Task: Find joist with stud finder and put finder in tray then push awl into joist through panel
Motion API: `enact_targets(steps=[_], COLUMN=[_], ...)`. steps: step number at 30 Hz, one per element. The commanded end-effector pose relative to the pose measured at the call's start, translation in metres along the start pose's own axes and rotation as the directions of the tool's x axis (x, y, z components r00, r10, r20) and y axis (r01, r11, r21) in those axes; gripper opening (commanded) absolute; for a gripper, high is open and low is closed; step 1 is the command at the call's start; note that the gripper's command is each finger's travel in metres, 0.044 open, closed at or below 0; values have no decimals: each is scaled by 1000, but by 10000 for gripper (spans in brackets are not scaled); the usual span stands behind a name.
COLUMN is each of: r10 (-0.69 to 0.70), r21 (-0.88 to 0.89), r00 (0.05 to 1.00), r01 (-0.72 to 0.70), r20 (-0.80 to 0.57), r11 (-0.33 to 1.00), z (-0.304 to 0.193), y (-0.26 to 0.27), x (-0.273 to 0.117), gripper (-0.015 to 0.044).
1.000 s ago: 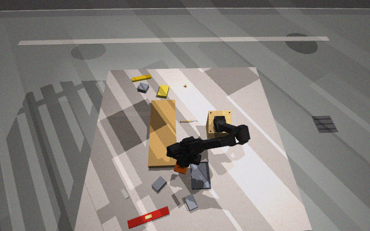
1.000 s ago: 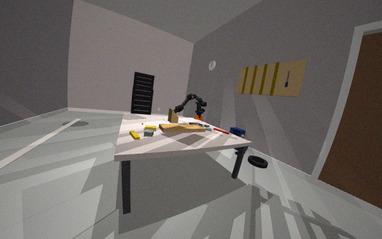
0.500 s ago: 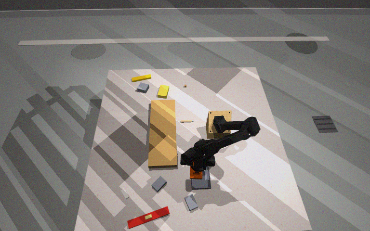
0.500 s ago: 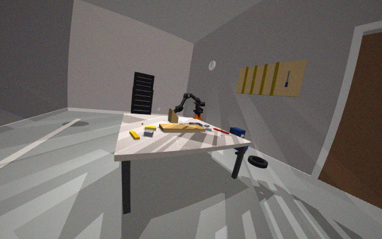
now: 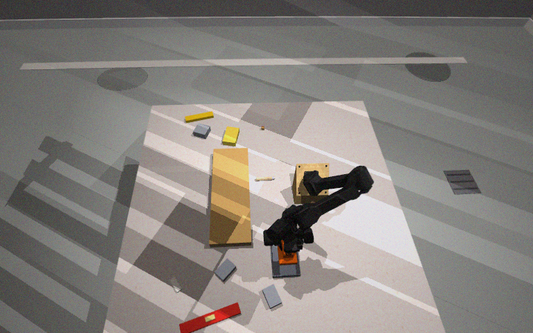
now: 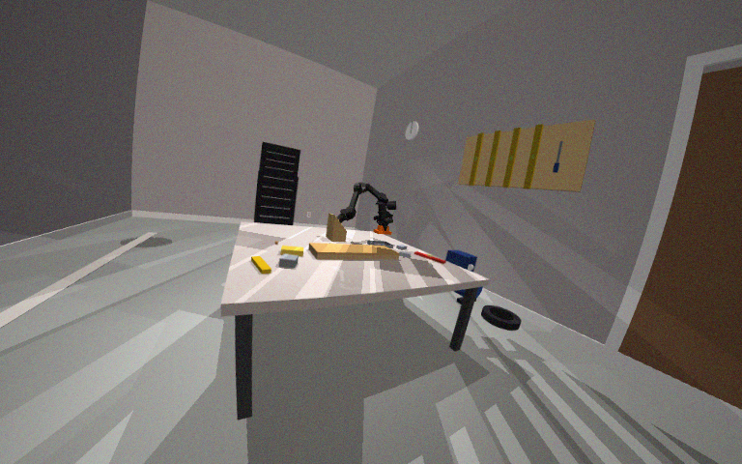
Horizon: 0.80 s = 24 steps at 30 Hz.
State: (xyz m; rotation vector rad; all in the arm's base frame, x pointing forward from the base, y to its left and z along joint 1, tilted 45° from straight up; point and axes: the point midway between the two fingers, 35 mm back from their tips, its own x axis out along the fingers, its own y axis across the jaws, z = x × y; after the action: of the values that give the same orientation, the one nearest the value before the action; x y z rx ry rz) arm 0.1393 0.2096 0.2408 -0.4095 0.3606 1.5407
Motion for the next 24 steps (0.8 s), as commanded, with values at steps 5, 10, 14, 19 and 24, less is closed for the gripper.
enact_targets(steps=[5,10,14,19,24], r10=[-3,-3,-2,-2,-1], r21=[0,-1,-1,-1,-1], r00=[1000,1000,1000,1000,1000], r01=[3,3,2,2,1], r20=[-5,-7,-8,-9,-9], r11=[1000,1000,1000,1000,1000], z=[-4,-6,-8,-10,-13], y=[-3,-4,-4,-4,-4], x=[12,19,25,33,41], gripper=[0,0,0,0,0])
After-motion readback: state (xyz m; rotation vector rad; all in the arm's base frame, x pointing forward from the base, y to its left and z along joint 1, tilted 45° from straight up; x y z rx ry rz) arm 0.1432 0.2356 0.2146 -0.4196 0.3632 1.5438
